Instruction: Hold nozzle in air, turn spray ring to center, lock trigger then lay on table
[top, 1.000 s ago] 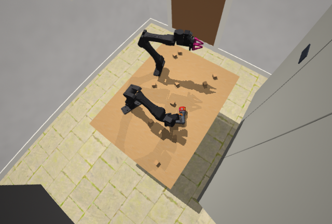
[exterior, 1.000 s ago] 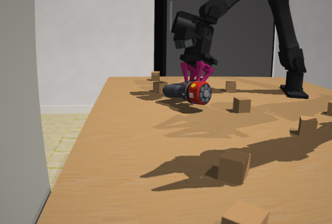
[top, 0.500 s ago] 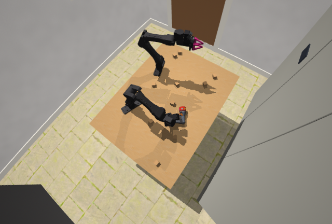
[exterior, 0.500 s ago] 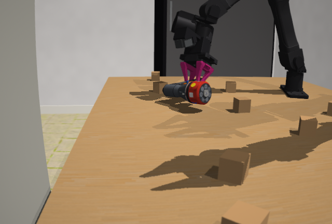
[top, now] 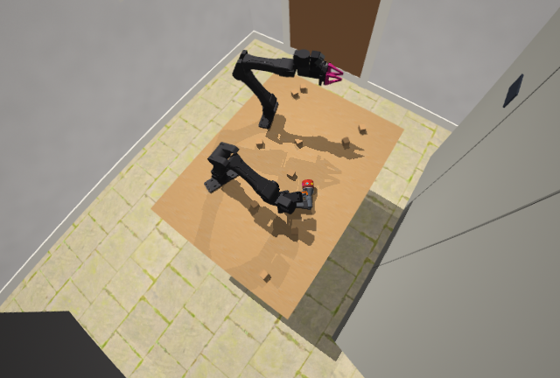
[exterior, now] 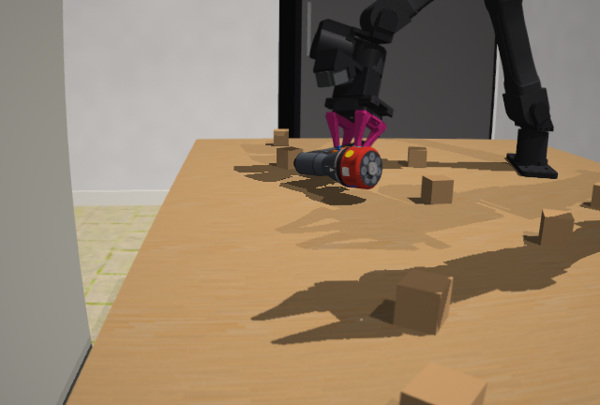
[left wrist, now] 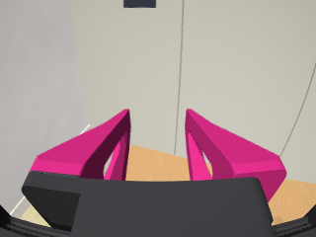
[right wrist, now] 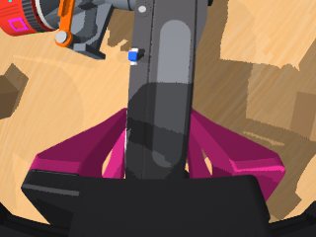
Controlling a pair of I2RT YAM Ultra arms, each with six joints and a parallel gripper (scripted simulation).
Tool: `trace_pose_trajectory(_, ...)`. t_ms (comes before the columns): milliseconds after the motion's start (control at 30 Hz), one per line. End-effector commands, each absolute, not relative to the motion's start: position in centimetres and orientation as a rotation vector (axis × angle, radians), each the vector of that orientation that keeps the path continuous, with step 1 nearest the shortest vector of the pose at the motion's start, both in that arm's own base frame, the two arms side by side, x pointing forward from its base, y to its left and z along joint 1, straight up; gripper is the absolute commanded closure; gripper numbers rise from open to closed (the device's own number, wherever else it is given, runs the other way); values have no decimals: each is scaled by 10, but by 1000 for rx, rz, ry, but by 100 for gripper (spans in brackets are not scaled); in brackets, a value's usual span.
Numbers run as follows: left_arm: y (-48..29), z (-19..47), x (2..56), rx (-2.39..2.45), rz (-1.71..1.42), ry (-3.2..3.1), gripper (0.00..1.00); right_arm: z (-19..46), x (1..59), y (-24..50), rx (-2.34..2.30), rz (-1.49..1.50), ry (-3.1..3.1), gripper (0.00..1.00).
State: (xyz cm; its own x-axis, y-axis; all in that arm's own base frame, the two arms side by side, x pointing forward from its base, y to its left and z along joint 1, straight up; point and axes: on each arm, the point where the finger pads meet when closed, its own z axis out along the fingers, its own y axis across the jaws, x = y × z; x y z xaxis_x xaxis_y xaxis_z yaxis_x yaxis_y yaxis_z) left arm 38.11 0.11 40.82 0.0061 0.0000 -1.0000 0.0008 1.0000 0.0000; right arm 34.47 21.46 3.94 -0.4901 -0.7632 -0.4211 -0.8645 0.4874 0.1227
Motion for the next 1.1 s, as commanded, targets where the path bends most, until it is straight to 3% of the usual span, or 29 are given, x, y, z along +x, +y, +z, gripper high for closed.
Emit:
trace_pose_trajectory(0, 1, 432, 381, -5, -4, 1510, 63, 73, 359, 232, -1349, 494, 2312, 64)
trace_pose_trajectory(533, 1, 432, 381, -5, -4, 1510, 63, 66, 354, 224, -1374, 464, 2352, 64)
trace_pose_trajectory(1000, 1, 432, 381, -5, -4, 1510, 63, 98, 394, 279, -1239, 450, 2044, 64)
trace_pose_trajectory(1067, 1, 432, 381, -5, -4, 1510, 63, 70, 387, 284, -1249, 463, 2078, 64)
